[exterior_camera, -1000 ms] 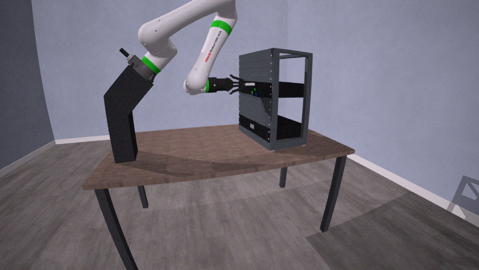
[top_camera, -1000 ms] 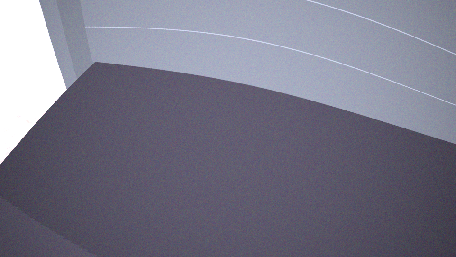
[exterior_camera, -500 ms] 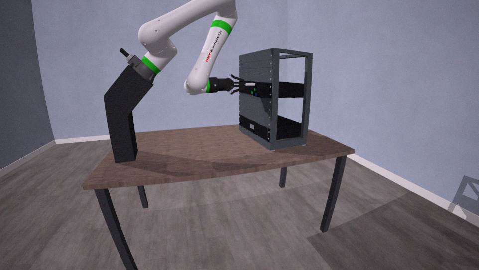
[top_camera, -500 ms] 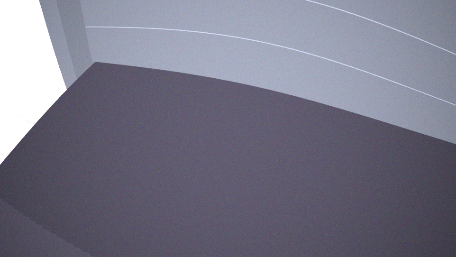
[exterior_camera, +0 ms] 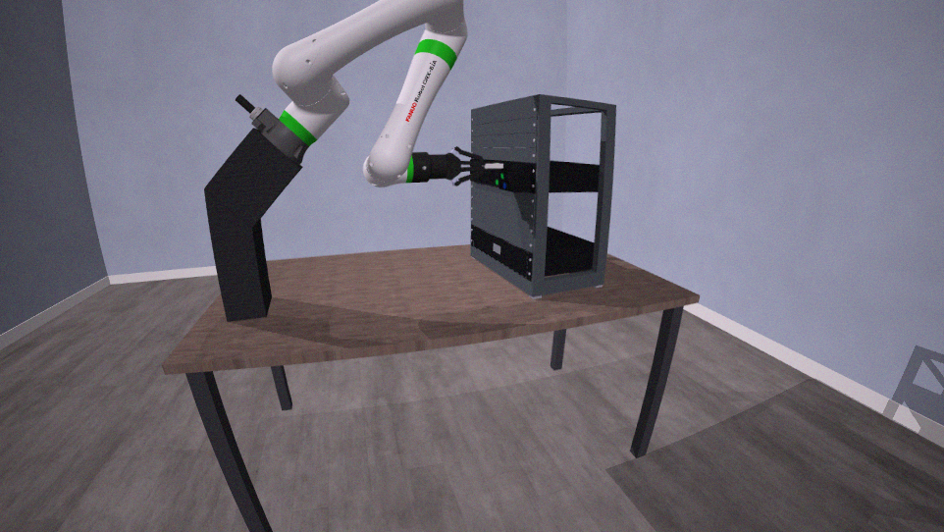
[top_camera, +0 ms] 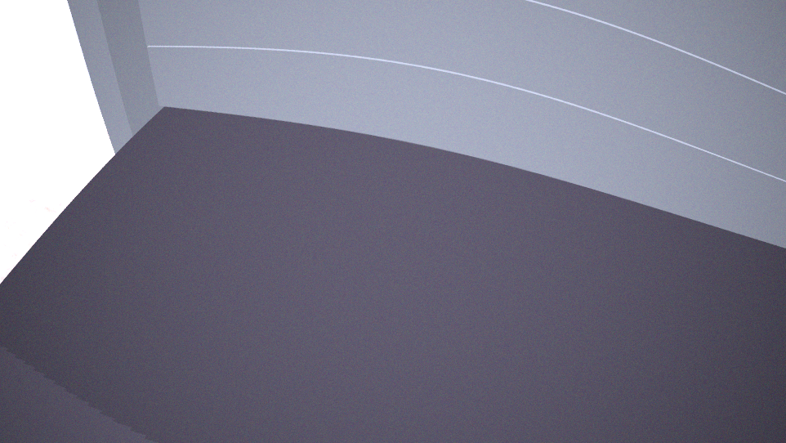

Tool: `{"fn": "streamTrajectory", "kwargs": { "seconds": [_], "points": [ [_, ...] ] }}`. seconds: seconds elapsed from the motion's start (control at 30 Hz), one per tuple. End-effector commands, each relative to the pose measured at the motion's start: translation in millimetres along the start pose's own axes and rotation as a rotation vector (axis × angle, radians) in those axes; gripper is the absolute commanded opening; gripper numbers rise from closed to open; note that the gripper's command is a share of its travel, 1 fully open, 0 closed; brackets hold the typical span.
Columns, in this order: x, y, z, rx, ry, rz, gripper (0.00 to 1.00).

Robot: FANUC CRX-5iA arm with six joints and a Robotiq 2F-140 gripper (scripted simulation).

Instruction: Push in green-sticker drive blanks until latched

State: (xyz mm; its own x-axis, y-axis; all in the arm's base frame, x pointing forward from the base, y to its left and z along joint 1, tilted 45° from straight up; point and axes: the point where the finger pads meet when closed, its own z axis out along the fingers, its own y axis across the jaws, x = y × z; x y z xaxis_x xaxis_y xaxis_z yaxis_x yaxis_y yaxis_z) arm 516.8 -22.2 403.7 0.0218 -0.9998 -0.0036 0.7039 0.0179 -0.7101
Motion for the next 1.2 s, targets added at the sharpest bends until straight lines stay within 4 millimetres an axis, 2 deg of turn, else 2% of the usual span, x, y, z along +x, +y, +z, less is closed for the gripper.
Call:
{"fn": "streamTrajectory", "kwargs": {
  "seconds": [0.0,0.93,1.17],
  "points": [
    [0.1,0.1,0.0,0.000,0.000,0.000,0.00],
    [0.1,0.1,0.0,0.000,0.000,0.000,0.00],
    [0.1,0.1,-14.7,0.000,0.000,0.000,0.00]
  ]
}}
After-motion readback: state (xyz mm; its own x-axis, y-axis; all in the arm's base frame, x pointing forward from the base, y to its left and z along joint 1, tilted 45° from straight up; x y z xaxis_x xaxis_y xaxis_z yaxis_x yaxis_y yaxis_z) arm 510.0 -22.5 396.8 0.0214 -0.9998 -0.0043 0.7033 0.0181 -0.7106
